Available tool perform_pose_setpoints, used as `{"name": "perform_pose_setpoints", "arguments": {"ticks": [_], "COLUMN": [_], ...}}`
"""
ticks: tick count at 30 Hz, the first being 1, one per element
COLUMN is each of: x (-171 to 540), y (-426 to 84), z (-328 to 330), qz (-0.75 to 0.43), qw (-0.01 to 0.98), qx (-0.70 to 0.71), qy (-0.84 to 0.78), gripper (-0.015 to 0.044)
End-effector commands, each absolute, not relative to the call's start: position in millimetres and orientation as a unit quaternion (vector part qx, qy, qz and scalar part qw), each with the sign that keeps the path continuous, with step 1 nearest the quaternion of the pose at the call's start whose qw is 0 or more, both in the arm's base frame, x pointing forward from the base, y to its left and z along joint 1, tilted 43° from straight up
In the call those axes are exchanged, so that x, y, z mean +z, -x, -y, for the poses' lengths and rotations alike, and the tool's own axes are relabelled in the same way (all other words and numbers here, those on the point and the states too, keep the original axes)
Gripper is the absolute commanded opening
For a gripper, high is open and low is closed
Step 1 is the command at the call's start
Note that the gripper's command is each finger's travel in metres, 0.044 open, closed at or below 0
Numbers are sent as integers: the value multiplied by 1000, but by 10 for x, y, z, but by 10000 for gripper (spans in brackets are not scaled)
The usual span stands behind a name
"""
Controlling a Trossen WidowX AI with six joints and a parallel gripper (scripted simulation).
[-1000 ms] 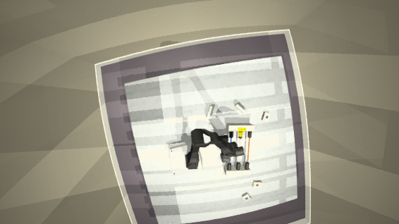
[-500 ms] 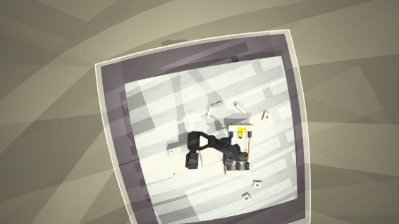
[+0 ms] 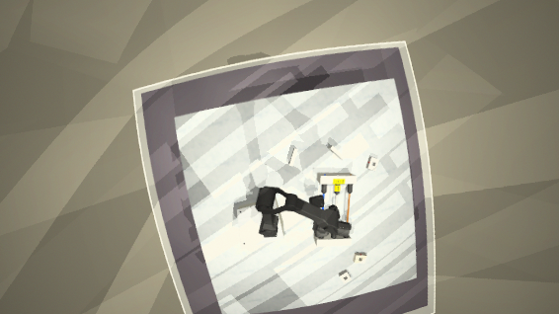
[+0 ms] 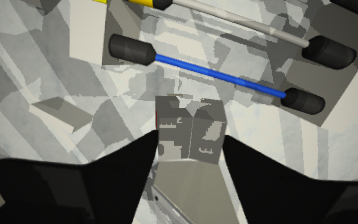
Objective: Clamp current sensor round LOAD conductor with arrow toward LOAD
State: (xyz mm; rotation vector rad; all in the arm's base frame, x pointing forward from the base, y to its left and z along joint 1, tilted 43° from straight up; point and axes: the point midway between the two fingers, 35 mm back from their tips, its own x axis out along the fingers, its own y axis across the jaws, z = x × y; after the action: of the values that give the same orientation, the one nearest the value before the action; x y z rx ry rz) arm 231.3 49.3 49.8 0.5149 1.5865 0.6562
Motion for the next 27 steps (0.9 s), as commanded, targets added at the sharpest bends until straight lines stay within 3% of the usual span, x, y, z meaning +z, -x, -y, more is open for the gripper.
{"name": "perform_pose_setpoints", "arguments": {"ticks": [1, 27], "x": [505, 327], "y": [-2401, -3233], "z": [-472, -479], "qz": [-678, -453], "qw": [635, 655], "qx": [313, 593], "qy": [-196, 124], "gripper": [0, 0]}}
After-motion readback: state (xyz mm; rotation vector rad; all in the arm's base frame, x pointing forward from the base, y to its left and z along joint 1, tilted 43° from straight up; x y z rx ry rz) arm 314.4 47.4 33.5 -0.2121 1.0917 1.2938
